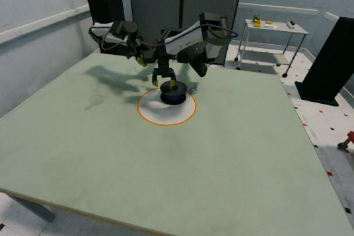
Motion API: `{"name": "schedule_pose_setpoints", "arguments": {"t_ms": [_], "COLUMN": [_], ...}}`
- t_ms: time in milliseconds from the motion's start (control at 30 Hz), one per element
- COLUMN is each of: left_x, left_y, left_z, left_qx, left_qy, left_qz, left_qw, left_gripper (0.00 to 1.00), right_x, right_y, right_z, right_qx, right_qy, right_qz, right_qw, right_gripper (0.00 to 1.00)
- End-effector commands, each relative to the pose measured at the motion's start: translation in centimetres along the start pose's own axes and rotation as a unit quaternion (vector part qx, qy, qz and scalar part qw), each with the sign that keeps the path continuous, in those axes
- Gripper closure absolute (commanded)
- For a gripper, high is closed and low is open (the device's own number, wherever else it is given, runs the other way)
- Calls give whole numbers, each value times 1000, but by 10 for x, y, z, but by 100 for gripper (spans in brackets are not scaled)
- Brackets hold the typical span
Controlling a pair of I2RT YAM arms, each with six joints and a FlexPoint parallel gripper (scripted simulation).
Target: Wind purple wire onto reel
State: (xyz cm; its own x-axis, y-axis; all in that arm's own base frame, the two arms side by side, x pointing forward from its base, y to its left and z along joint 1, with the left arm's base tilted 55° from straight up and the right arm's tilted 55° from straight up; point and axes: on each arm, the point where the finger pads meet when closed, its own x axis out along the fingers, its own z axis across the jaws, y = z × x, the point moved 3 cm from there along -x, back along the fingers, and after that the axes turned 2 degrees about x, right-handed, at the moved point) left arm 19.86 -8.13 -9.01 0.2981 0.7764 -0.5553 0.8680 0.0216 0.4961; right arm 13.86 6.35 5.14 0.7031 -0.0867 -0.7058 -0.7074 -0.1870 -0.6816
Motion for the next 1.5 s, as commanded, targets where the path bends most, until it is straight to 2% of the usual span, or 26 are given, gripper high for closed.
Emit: {"name": "schedule_pose_setpoints", "arguments": {"t_ms": [0, 333, 667, 700, 867, 1467], "left_x": [-9, -9, -9, -7, 2, 14], "left_y": [3, 3, 3, -13, -20, -14], "left_z": [7, 7, 7, 4, 4, 3], "left_qx": [-10, -10, -10, -10, -10, -10], "left_qy": [-15, -15, -15, -15, -15, -15], "left_qz": [0, 0, 0, 0, 0, 0], "left_qw": [1000, 1000, 1000, 1000, 1000, 1000], "left_gripper": [26, 26, 26, 26, 26, 26], "right_x": [-76, -78, -74, -74, -74, -74], "right_y": [28, 29, 31, 31, 31, 31], "right_z": [-2, 0, -3, -3, -3, -3], "right_qx": [-107, -173, -172, -172, -172, -172], "right_qy": [112, 126, 125, 125, 125, 125], "right_qz": [-76, -97, -96, -96, -96, -96], "right_qw": [985, 972, 972, 972, 972, 972], "right_gripper": [85, 85, 85, 85, 85, 85]}}
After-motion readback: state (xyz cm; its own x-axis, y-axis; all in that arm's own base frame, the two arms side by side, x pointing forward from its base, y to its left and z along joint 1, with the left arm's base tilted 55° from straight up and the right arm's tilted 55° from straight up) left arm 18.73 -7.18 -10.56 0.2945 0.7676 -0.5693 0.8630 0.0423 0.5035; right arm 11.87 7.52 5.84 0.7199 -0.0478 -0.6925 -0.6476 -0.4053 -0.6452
